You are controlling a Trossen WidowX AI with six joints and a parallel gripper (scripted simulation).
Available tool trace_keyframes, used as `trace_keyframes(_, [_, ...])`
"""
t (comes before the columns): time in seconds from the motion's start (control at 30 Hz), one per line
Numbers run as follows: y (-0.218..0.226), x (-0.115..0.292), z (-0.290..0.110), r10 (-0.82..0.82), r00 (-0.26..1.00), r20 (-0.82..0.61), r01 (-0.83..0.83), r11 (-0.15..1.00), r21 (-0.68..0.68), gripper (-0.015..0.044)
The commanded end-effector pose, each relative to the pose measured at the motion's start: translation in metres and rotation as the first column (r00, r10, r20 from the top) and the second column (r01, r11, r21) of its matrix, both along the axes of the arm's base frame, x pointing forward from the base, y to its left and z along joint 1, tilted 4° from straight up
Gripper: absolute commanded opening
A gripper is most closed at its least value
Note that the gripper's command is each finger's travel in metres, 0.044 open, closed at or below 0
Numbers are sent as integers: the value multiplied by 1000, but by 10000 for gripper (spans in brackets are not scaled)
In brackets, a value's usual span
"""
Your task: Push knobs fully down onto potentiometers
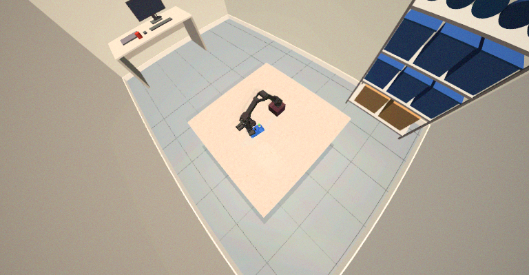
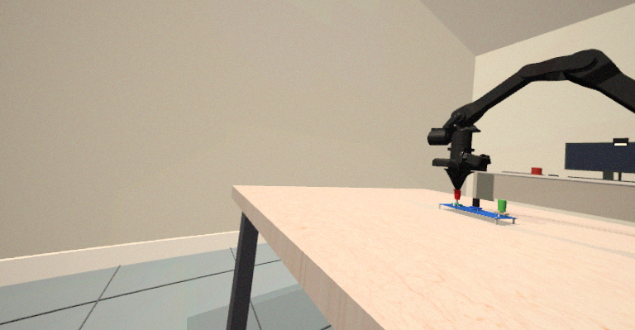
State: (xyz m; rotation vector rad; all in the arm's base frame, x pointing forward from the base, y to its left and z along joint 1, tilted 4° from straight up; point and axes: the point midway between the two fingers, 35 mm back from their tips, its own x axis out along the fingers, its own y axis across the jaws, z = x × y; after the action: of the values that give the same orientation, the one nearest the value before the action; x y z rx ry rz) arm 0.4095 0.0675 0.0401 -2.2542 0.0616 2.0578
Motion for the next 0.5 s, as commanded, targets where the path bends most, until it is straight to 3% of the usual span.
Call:
trace_keyframes(0.0, [1,1,-8,4,1000,-7,-4,1000,4,0])
trace_keyframes(0.47, [1,1,-10,4,1000,-7,-4,1000,4,0])
